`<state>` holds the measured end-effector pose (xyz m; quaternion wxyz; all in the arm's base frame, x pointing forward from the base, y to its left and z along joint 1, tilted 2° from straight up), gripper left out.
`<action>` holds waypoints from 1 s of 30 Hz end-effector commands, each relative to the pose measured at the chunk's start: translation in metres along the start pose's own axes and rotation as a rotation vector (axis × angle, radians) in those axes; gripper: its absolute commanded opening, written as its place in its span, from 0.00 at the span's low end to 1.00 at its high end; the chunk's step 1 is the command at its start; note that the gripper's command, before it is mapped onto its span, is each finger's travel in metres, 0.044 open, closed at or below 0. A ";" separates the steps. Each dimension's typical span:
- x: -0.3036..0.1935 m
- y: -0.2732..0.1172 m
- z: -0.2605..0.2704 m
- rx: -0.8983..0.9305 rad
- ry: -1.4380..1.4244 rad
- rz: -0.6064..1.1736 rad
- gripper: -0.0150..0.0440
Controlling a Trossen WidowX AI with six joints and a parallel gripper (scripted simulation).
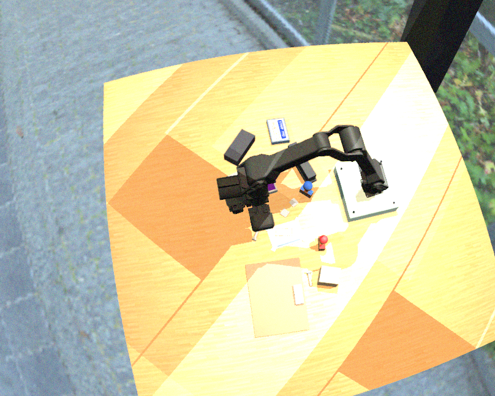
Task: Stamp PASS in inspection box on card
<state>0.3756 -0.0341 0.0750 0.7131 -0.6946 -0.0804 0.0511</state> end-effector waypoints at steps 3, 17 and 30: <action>0.002 -0.007 0.000 -0.001 -0.001 -0.012 0.25; 0.002 -0.014 0.000 -0.001 -0.001 -0.012 0.25; 0.002 -0.021 0.000 0.000 -0.001 -0.012 0.25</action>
Point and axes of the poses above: the point midway between the two fingers, 35 mm back from their tips, its own y axis out along the fingers, its own z axis across the jaws, x = y × z, the point moved 3 cm from there along -y, back along the fingers, and after that the axes turned 15 degrees about -y, right-handed, at the moved point
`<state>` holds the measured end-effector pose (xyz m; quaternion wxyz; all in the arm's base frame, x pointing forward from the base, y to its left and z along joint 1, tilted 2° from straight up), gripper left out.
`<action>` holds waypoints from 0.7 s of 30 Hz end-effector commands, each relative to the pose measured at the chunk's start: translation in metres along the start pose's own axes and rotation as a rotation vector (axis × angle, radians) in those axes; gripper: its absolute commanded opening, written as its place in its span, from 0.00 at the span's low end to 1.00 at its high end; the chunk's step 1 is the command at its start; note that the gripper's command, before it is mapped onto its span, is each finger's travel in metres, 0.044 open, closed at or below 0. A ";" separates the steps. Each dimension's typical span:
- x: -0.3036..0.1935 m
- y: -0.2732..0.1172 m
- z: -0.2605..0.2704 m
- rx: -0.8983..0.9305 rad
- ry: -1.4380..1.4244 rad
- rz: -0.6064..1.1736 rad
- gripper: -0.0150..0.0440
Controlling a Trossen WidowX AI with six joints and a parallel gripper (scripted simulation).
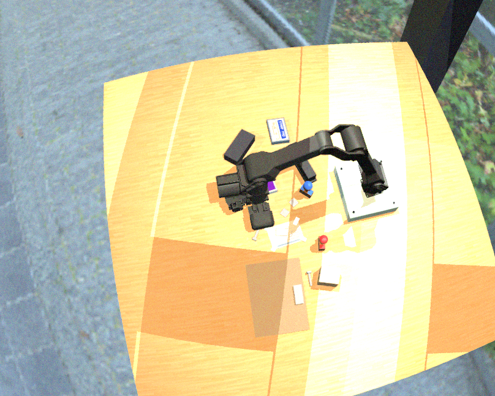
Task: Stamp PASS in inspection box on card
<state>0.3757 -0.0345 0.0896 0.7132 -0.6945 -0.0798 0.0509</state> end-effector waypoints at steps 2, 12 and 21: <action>0.002 -0.007 0.000 0.000 -0.002 -0.013 0.25; 0.002 -0.012 0.000 0.000 -0.002 -0.013 0.25; 0.002 -0.016 0.000 0.001 -0.002 -0.013 0.25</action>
Point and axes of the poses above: the point midway between the two fingers, 35 mm back from their tips, its own y axis out along the fingers, its own z axis across the jaws, x = y × z, the point moved 3 cm from there along -y, back along the fingers, and after that the axes turned 15 degrees about -y, right-handed, at the moved point
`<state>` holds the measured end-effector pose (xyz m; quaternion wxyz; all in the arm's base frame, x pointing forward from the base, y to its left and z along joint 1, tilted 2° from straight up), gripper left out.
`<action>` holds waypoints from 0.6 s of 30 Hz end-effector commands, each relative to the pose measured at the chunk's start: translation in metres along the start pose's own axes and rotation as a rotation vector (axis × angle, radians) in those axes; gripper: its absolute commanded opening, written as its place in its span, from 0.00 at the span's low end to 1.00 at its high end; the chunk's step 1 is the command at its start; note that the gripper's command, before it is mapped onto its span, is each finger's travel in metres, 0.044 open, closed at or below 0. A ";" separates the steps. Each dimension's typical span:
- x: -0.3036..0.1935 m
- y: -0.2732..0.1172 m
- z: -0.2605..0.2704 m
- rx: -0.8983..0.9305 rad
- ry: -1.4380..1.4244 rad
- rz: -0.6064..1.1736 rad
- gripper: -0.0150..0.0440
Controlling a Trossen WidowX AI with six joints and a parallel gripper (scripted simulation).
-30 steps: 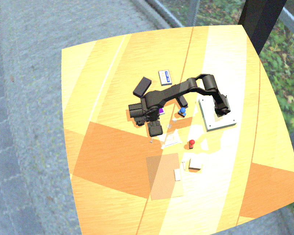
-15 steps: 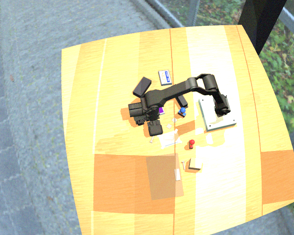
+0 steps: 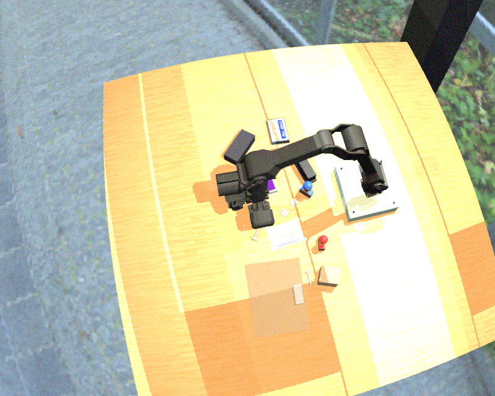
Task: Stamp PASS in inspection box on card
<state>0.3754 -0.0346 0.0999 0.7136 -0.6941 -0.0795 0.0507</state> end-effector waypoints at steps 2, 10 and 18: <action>0.002 -0.007 0.000 0.000 -0.003 -0.013 0.25; 0.001 -0.011 0.000 0.000 -0.003 -0.013 0.25; 0.001 -0.015 0.000 0.001 -0.003 -0.013 0.25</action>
Point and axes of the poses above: the point midway between the two fingers, 35 mm back from their tips, its own y axis out along the fingers, its own z axis across the jaws, x = y × z, the point moved 3 cm from there along -y, back along the fingers, and after that the axes turned 15 degrees about -y, right-handed, at the moved point
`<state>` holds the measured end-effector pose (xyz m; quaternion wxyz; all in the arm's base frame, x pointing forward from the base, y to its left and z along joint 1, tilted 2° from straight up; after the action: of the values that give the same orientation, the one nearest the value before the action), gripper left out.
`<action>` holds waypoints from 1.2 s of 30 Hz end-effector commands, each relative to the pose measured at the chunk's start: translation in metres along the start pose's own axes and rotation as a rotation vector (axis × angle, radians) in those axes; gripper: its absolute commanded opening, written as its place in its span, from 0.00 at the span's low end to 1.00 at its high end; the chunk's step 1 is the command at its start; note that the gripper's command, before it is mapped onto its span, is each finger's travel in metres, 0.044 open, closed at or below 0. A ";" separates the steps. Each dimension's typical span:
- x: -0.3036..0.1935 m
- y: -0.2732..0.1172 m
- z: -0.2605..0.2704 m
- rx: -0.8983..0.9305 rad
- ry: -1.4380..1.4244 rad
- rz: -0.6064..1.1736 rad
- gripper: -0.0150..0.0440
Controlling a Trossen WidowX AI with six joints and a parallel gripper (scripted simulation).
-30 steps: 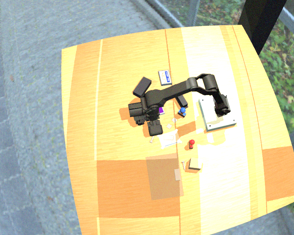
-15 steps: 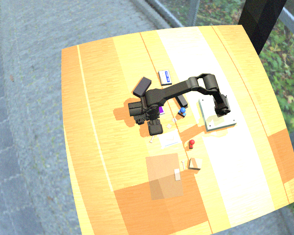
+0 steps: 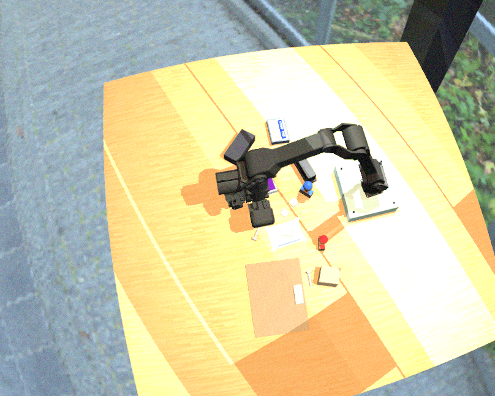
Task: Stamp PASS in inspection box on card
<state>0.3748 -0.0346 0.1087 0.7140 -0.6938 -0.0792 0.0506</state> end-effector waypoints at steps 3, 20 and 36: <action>0.001 -0.008 0.000 0.000 -0.004 -0.013 0.25; 0.001 -0.016 0.000 0.001 -0.004 -0.013 0.25; 0.000 -0.023 0.001 0.001 -0.004 -0.013 0.25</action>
<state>0.3729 -0.0347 0.1264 0.7147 -0.6932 -0.0788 0.0502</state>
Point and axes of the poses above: the point midway between the two fingers, 35 mm back from their tips, its own y axis out along the fingers, its own z axis across the jaws, x = y × z, the point moved 3 cm from there along -y, back along the fingers, and after that the axes turned 15 degrees about -y, right-handed, at the moved point
